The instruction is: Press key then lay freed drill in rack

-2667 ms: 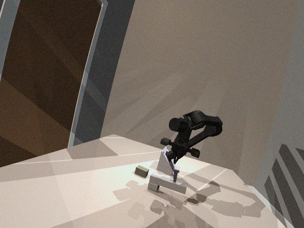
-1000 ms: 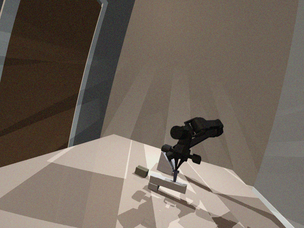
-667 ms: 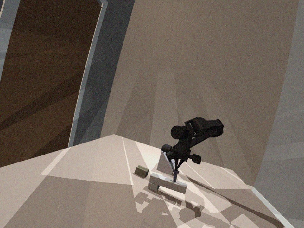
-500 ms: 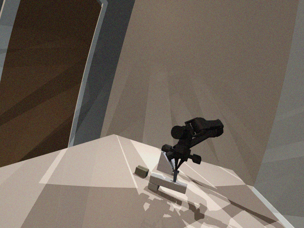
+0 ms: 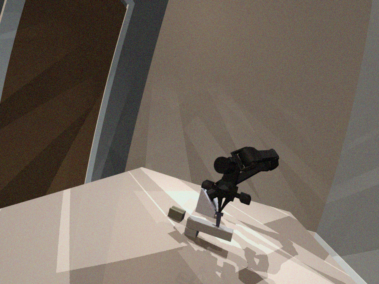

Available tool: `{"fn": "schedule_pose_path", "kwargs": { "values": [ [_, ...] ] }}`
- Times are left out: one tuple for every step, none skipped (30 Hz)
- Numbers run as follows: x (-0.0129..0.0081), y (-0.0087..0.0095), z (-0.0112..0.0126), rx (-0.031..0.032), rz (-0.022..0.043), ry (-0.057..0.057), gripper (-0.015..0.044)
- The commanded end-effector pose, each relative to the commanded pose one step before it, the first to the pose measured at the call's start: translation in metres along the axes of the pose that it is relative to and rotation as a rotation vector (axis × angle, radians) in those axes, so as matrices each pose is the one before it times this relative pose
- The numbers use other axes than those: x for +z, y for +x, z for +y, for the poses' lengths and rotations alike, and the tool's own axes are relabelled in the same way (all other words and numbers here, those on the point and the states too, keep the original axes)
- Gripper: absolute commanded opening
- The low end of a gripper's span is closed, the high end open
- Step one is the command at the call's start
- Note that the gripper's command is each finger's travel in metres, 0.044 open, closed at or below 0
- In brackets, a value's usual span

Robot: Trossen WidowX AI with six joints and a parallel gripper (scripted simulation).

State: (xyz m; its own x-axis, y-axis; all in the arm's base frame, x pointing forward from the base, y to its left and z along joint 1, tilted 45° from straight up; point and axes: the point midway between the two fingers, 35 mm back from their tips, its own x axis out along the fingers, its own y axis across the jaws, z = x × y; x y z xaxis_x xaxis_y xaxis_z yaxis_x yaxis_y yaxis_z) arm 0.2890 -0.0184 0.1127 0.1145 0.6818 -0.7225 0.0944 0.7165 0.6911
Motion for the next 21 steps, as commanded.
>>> {"fn": "schedule_pose_path", "kwargs": {
  "values": [
    [-0.00728,0.01702,0.00491,0.01926,0.05008,0.0044,0.0],
    [0.00004,0.00036,0.00011,0.00002,-0.00001,0.0,0.0],
    [0.00002,0.00034,0.00008,0.00002,-0.00001,0.0,0.0],
    [0.00001,0.00042,0.00007,0.00002,-0.00001,0.0,0.0],
    [0.0,0.0005,0.00007,0.00003,-0.00001,0.0,0.0],
    [-0.00001,0.00053,0.00008,0.00003,-0.00001,0.0,0.0],
    [-0.00002,0.00053,0.00008,0.00003,-0.00001,0.0,0.0],
    [-0.00001,0.00043,0.00011,0.00003,-0.00001,0.0,0.0],
    [-0.00001,0.00039,0.0001,0.00002,-0.00001,0.0,0.0],
    [-0.00002,0.00034,0.00006,0.00002,0.0,0.0,0.0],
    [-0.00002,0.0004,0.00006,0.00002,0.0,0.0,0.0],
    [-0.00002,0.00049,0.00008,0.00003,-0.00001,0.0,0.0],
    [-0.00002,0.00057,0.0001,0.00003,-0.00001,0.0,0.0],
    [-0.00002,0.00057,0.00012,0.00003,-0.00001,0.0,0.0],
    [-0.00002,0.00056,0.00011,0.00003,-0.00001,0.0,0.0],
    [-0.00002,0.00061,0.00011,0.00003,-0.00001,0.0,0.0],
    [-0.00002,0.00068,0.00012,0.00004,-0.00001,0.0,0.0],
    [-0.00002,0.00072,0.00013,0.00004,-0.00001,0.0,0.0],
    [-0.00001,0.0007,0.00014,0.00004,-0.00001,0.0,0.0],
    [-0.00001,0.00068,0.00014,0.00004,-0.00001,0.0,0.0],
    [-0.00001,0.00072,0.00014,0.00004,-0.00001,0.0,0.0]
  ]
}}
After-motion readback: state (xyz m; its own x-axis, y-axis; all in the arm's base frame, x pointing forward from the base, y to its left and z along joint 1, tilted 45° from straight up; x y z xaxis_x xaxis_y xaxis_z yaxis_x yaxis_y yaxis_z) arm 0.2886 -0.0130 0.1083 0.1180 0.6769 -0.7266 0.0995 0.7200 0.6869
